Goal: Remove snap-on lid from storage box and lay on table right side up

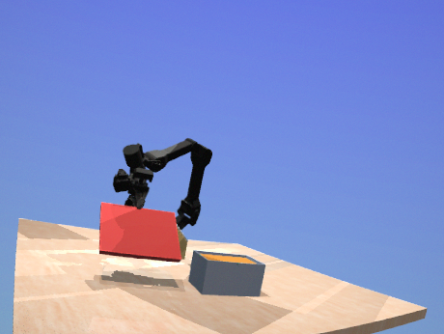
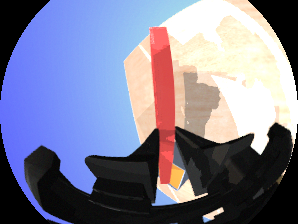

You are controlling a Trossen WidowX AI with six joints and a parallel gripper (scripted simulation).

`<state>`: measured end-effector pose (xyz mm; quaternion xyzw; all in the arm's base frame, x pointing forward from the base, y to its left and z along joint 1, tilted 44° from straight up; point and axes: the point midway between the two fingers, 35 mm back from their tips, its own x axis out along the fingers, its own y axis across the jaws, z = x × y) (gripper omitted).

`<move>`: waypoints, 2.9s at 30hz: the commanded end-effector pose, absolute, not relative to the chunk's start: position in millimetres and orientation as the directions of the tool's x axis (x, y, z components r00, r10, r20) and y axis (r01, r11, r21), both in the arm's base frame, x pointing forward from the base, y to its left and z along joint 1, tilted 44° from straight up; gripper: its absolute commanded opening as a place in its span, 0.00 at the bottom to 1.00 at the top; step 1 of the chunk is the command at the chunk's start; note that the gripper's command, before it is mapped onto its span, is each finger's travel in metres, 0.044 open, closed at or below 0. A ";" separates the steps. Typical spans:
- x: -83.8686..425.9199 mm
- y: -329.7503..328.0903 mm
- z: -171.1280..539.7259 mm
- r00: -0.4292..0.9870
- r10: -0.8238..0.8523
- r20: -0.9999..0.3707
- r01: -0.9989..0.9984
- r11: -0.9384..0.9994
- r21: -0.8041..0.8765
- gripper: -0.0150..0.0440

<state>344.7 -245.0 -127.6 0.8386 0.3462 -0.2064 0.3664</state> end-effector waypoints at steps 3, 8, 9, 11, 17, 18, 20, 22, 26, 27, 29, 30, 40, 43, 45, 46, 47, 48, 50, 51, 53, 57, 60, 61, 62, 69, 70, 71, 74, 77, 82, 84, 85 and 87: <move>344.1 -240.5 -131.4 0.678 0.432 -0.594 0.729 -0.498 0.470 0.25; 343.7 -237.8 -134.3 0.678 0.432 -0.594 0.729 -0.498 0.470 0.25; 343.6 -237.3 -134.9 0.678 0.432 -0.594 0.729 -0.498 0.470 0.25; 343.4 -236.2 -136.1 0.678 0.432 -0.594 0.729 -0.498 0.470 0.25; 342.8 -233.0 -139.7 0.679 0.432 -0.594 0.729 -0.498 0.470 0.25; 342.7 -232.5 -140.2 0.679 0.432 -0.594 0.729 -0.498 0.470 0.25; 342.5 -231.4 -141.4 0.679 0.432 -0.594 0.729 -0.498 0.470 0.25; 342.3 -230.3 -142.6 0.679 0.432 -0.594 0.729 -0.498 0.470 0.25; 341.9 -228.2 -145.0 0.679 0.432 -0.594 0.729 -0.498 0.470 0.25; 341.9 -227.7 -145.6 0.679 0.432 -0.594 0.729 -0.498 0.470 0.25; 341.7 -226.6 -146.8 0.679 0.432 -0.594 0.729 -0.498 0.470 0.25; 341.6 -226.0 -147.4 0.679 0.432 -0.594 0.729 -0.498 0.470 0.25; 340.6 -220.7 -153.3 0.679 0.432 -0.594 0.729 -0.498 0.470 0.25; 340.3 -219.1 -155.1 0.679 0.432 -0.594 0.729 -0.498 0.470 0.25; 340.1 -218.0 -156.2 0.679 0.432 -0.594 0.729 -0.498 0.470 0.25; 340.0 -217.4 -156.8 0.679 0.432 -0.594 0.729 -0.498 0.470 0.25; 339.9 -216.9 -157.4 0.679 0.432 -0.594 0.729 -0.498 0.470 0.25; 339.8 -216.4 -158.0 0.679 0.432 -0.594 0.728 -0.498 0.470 0.25; 339.6 -215.3 -159.2 0.679 0.432 -0.593 0.728 -0.498 0.470 0.25; 339.6 -214.8 -159.8 0.679 0.432 -0.593 0.728 -0.498 0.470 0.25; 339.4 -213.7 -161.0 0.679 0.432 -0.593 0.728 -0.498 0.470 0.25; 339.0 -211.5 -163.3 0.679 0.433 -0.593 0.728 -0.498 0.470 0.25; 338.7 -209.9 -165.1 0.679 0.433 -0.593 0.728 -0.498 0.470 0.25; 338.6 -209.4 -165.7 0.679 0.433 -0.593 0.728 -0.498 0.470 0.25; 338.5 -208.8 -166.3 0.679 0.433 -0.593 0.728 -0.498 0.470 0.25; 337.8 -205.0 -170.4 0.679 0.433 -0.593 0.728 -0.498 0.470 0.25; 337.7 -204.5 -171.0 0.679 0.433 -0.593 0.728 -0.498 0.470 0.25; 337.6 -204.0 -171.6 0.679 0.433 -0.593 0.728 -0.498 0.470 0.25; 337.3 -202.3 -173.4 0.679 0.433 -0.593 0.728 -0.498 0.470 0.25; 337.1 -200.7 -175.2 0.679 0.433 -0.593 0.728 -0.498 0.470 0.25; 336.6 -198.0 -178.1 0.679 0.433 -0.593 0.728 -0.499 0.470 0.25; 336.4 -196.9 -179.3 0.679 0.433 -0.593 0.728 -0.499 0.470 0.25; 336.3 -196.4 -179.9 0.679 0.433 -0.593 0.728 -0.499 0.470 0.25; 336.1 -195.3 -181.1 0.679 0.433 -0.593 0.728 -0.499 0.470 0.25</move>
